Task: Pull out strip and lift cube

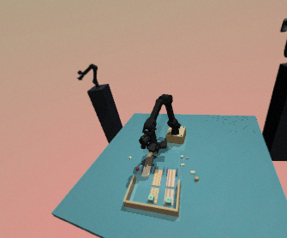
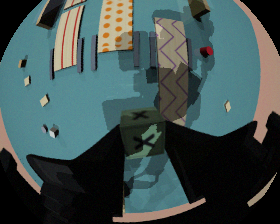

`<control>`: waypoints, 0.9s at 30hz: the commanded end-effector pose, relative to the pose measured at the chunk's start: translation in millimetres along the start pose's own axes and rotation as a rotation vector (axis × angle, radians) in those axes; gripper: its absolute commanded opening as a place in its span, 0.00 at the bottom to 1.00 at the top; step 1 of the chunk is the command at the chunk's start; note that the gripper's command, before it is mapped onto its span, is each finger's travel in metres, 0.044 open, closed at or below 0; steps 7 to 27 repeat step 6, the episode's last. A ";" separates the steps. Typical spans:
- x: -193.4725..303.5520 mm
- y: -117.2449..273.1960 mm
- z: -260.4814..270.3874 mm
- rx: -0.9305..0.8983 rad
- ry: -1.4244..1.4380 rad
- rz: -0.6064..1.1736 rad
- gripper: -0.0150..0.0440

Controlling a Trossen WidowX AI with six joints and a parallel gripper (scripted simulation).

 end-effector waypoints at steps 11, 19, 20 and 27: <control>0.1 0.4 -0.1 0.001 -0.001 0.000 0.25; 0.1 0.4 -0.1 0.001 -0.001 0.000 0.25; 0.1 0.4 -0.1 0.001 -0.001 0.000 0.25; 0.1 0.4 -0.1 0.001 -0.001 0.000 0.25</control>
Point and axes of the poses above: the point midway between the two fingers, 35 mm back from their tips, its own y axis back along the fingers, its own z axis across the jaws, x = y × z, the point moved 10 cm from there along y, back along the fingers, and after that the axes turned 12 degrees about -y, right-handed, at the moved point
